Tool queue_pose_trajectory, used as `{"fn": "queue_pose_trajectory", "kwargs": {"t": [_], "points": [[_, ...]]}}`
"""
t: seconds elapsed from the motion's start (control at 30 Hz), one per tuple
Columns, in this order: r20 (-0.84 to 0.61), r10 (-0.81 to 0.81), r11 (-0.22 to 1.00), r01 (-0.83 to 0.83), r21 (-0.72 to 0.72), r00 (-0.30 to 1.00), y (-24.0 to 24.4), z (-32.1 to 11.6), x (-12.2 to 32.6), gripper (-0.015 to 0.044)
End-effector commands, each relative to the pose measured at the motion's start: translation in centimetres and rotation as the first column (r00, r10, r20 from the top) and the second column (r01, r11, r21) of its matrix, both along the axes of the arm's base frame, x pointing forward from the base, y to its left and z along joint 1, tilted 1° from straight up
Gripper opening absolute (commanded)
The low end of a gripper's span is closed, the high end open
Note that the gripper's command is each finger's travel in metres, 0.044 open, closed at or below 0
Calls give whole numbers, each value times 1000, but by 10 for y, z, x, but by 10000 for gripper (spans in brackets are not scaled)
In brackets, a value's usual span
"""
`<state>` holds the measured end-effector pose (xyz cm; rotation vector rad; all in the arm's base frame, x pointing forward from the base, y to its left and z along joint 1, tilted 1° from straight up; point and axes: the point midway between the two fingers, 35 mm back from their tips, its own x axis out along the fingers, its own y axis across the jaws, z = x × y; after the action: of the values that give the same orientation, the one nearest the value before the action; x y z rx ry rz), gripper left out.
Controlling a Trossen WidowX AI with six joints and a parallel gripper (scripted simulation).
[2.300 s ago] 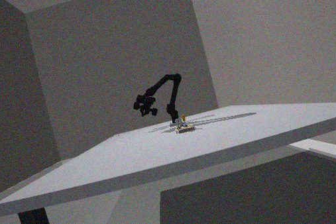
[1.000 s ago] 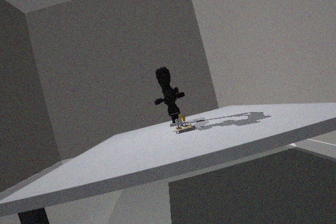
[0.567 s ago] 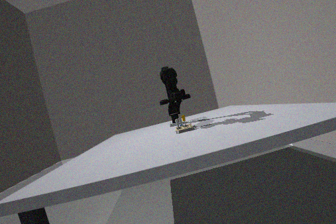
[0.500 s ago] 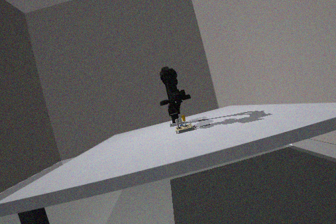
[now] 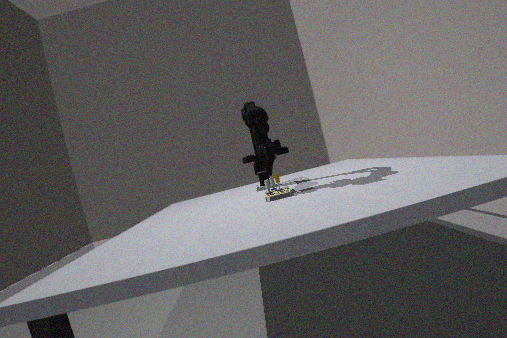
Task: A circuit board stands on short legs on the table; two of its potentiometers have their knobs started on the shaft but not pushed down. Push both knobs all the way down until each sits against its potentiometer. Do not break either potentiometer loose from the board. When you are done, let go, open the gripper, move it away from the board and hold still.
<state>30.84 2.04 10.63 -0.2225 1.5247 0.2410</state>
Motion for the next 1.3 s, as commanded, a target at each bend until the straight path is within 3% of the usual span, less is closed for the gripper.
{"fn": "queue_pose_trajectory", "kwargs": {"t": [0.0, 1.27], "points": [[-2, -4, 1000, 4, -4, 1000, 0, -4, 0, 0], [-2, -4, 1000, 4, -4, 1000, 0, -8, 0, 0]]}}
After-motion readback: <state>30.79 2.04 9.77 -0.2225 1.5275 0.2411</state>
